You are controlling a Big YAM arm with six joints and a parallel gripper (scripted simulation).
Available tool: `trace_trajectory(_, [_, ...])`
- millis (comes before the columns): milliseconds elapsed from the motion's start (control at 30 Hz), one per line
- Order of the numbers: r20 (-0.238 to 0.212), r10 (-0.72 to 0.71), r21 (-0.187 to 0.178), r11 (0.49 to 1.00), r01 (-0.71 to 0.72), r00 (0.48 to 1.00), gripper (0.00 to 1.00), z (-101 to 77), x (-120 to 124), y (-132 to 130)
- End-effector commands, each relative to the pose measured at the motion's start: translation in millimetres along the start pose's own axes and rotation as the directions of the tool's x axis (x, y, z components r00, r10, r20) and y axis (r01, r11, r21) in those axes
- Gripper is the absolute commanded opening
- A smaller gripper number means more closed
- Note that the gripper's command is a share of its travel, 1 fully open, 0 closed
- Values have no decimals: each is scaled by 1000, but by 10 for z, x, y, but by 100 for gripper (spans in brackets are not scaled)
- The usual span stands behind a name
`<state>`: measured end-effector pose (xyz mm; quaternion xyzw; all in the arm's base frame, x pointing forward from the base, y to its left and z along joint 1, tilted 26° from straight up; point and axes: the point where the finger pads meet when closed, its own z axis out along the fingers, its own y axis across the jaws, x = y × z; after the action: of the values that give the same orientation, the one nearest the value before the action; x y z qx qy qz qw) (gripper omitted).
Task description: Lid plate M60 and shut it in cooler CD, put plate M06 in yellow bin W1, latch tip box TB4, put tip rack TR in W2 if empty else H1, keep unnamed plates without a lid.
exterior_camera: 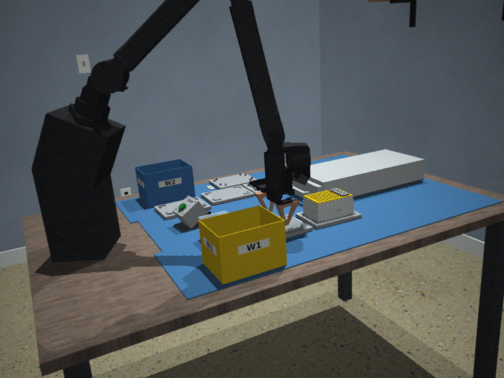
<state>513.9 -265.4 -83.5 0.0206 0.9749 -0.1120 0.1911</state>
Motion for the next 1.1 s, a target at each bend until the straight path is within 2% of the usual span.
trace_trajectory(0, [23, -5, 11, 1000, 5, 1000, 100, 35, -93, -102])
trace_trajectory(533, [23, -5, 11, 1000, 5, 1000, 100, 35, -93, -102])
trace_trajectory(1067, [24, -4, 12, 1000, 3, 1000, 100, 225, -85, -110])
